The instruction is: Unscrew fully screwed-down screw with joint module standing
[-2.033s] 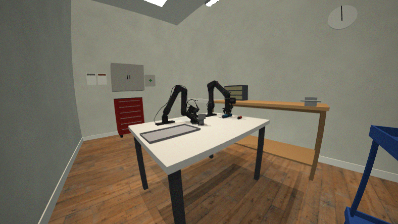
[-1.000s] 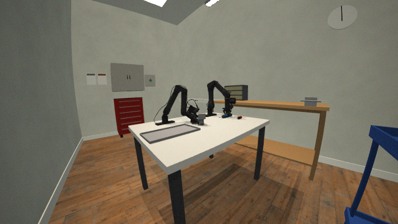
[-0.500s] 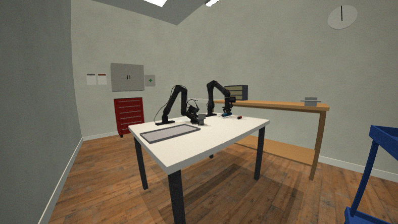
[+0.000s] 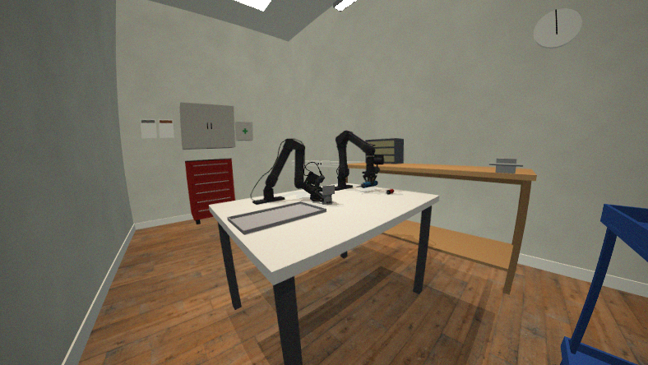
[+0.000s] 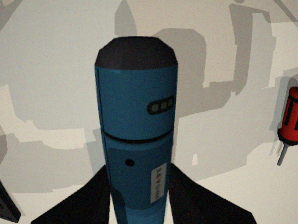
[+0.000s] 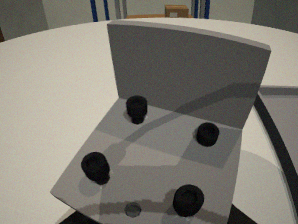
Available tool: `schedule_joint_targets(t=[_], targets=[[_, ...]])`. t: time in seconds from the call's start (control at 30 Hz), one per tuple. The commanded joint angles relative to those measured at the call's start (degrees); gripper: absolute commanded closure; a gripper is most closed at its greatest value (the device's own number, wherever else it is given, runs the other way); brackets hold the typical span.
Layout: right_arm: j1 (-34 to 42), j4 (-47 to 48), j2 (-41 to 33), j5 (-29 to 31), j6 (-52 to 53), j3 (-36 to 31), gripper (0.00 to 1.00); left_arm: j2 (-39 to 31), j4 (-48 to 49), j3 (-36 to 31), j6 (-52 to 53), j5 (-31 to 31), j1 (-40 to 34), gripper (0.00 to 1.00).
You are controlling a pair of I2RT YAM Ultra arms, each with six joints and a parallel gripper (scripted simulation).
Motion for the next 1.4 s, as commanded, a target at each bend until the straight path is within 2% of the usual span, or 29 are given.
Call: schedule_joint_targets(t=[0.0, 1.37], targets=[[-0.1, 0.8, -0.4, 0.1, 0.0, 0.2, 0.41, -2.2, -2.5, 2.9, 0.2, -0.8, 0.0, 0.58], [-0.1, 0.8, -0.4, 0.1, 0.0, 0.2, 0.41, -4.6, -14.7, 12.6, 0.2, -0.8, 0.0, 0.58]])
